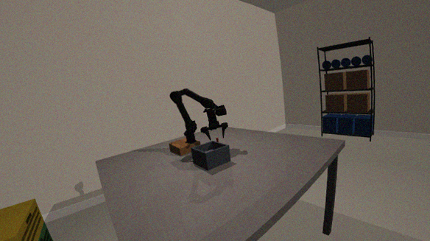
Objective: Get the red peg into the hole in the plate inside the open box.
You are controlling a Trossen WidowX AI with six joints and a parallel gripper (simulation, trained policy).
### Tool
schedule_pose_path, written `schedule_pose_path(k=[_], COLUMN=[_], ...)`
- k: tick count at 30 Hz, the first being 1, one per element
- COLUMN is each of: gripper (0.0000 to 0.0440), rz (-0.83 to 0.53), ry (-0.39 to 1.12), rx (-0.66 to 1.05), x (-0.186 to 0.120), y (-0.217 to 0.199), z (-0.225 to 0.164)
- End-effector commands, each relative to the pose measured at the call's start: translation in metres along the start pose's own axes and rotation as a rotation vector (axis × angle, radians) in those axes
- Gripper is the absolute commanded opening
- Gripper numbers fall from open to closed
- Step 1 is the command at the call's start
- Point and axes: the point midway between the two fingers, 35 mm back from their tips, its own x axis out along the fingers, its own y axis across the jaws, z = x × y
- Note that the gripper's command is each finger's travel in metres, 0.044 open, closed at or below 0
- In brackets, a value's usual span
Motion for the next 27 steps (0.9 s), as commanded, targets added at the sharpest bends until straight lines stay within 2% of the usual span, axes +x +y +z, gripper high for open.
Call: schedule_pose_path(k=[1, 5, 7, 13, 24, 27], gripper=[0.044, 0.0438, 0.0419, 0.0288, 0.0001, 0.0], rz=[-0.019, -0.025, -0.03, -0.068, -0.112, -0.101], ry=[-0.015, -0.027, -0.029, -0.015, 0.047, 0.009], rx=[0.03, 0.055, 0.066, 0.105, 0.109, 0.088], x=[0.014, 0.028, 0.034, 0.047, 0.049, 0.045], y=[-0.002, -0.003, -0.005, -0.014, -0.015, -0.014], z=[-0.001, -0.003, -0.004, -0.008, -0.01, -0.002])
